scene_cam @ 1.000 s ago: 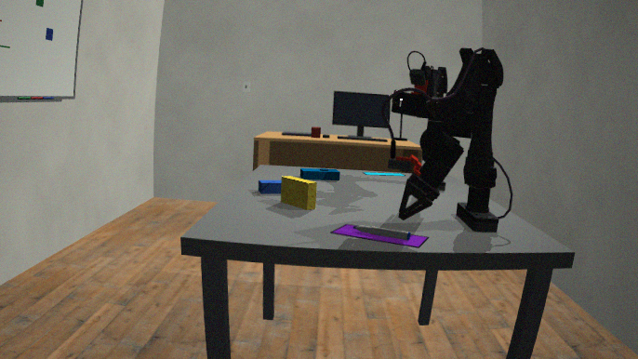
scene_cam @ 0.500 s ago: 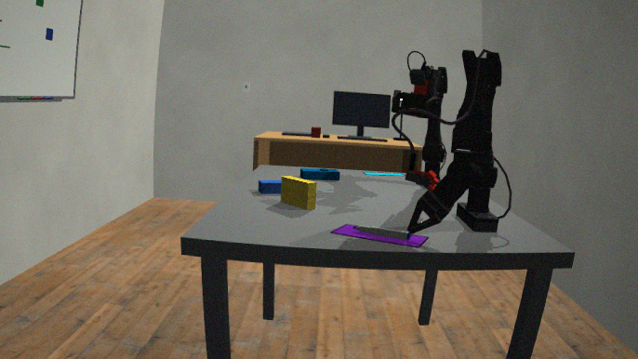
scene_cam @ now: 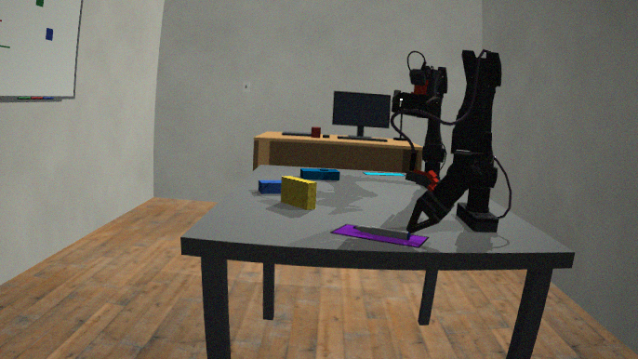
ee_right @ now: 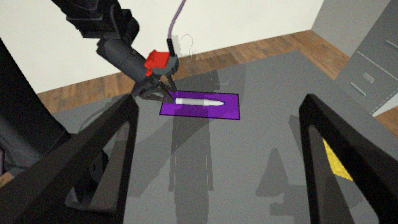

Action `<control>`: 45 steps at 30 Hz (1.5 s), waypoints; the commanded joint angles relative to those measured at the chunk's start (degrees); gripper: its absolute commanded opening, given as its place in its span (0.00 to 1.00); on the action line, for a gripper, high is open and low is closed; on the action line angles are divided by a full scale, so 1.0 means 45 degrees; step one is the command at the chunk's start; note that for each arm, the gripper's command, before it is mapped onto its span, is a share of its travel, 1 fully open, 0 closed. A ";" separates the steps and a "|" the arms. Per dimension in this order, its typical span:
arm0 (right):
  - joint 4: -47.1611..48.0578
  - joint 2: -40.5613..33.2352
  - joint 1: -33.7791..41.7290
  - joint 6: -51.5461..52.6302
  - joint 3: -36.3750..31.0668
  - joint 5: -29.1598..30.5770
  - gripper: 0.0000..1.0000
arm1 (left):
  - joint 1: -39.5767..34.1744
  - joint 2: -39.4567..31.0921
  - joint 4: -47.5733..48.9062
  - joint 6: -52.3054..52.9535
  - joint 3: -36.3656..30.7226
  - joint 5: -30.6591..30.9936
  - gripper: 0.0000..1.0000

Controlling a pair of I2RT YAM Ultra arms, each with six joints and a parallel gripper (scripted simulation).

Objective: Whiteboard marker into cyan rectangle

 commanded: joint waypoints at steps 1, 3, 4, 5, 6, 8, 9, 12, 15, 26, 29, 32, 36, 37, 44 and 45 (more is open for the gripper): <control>0.0129 -0.0301 0.0125 -0.0078 -0.0117 -0.0151 1.00 | -0.0322 0.0226 0.0290 -0.0339 0.0137 0.0363 0.40; 0.0129 -0.0301 0.0125 -0.0078 -0.0117 -0.0151 1.00 | -0.0468 0.0258 0.0490 -0.0525 0.0089 0.0252 0.40; 0.0129 -0.0301 0.0125 -0.0078 -0.0117 -0.0151 1.00 | -0.0524 0.0287 0.0591 -0.0597 0.0061 0.0249 0.40; 0.0129 -0.0301 0.0125 -0.0078 -0.0117 -0.0151 1.00 | -0.0574 0.0320 0.0691 -0.0660 -0.0006 0.0245 0.40; 0.0129 -0.0301 0.0125 -0.0078 -0.0117 -0.0151 1.00 | -0.0619 0.0352 0.0785 -0.0717 -0.0137 0.0239 0.40; 0.0129 -0.0301 0.0125 -0.0078 -0.0117 -0.0151 1.00 | -0.0619 0.0352 0.0785 -0.0717 -0.0137 0.0239 0.40; 0.0129 -0.0301 0.0125 -0.0078 -0.0117 -0.0151 1.00 | -0.0671 0.0395 0.0910 -0.0791 -0.0168 0.0236 0.40; 0.0129 -0.0301 0.0125 -0.0078 -0.0117 -0.0151 1.00 | -0.0801 0.0499 0.1204 -0.0957 -0.0256 0.0228 0.40; 0.0129 -0.0301 0.0125 -0.0078 -0.0117 -0.0151 1.00 | -0.0935 0.0609 0.1506 -0.1128 -0.0341 0.0217 0.40; 0.0129 -0.0301 0.0125 -0.0078 -0.0117 -0.0151 1.00 | -0.0996 0.0691 0.1749 -0.1265 -0.0399 0.0211 0.40; 0.0129 -0.0301 0.0125 -0.0078 -0.0117 -0.0151 1.00 | -0.0996 0.0689 0.1695 -0.1245 -0.0401 0.0211 0.32; 0.0129 -0.0301 0.0125 -0.0078 -0.0117 -0.0151 1.00 | -0.0996 0.0689 0.1677 -0.1241 -0.0401 0.0211 0.28; 0.0129 -0.0301 0.0125 -0.0078 -0.0117 -0.0151 1.00 | -0.0948 0.0578 0.1606 -0.1183 -0.0261 0.0212 0.23; 0.0129 -0.0301 0.0125 -0.0078 -0.0117 -0.0151 1.00 | -0.0877 0.0722 0.1456 -0.1079 -0.0220 0.0323 0.19; 0.0129 -0.0301 0.0125 -0.0078 -0.0117 -0.0151 1.00 | -0.0878 0.0722 0.1456 -0.1087 -0.0220 0.0323 0.15; 0.0129 -0.0301 0.0125 -0.0078 -0.0117 -0.0151 1.00 | -0.0878 0.0722 0.1456 -0.1087 -0.0220 0.0323 0.13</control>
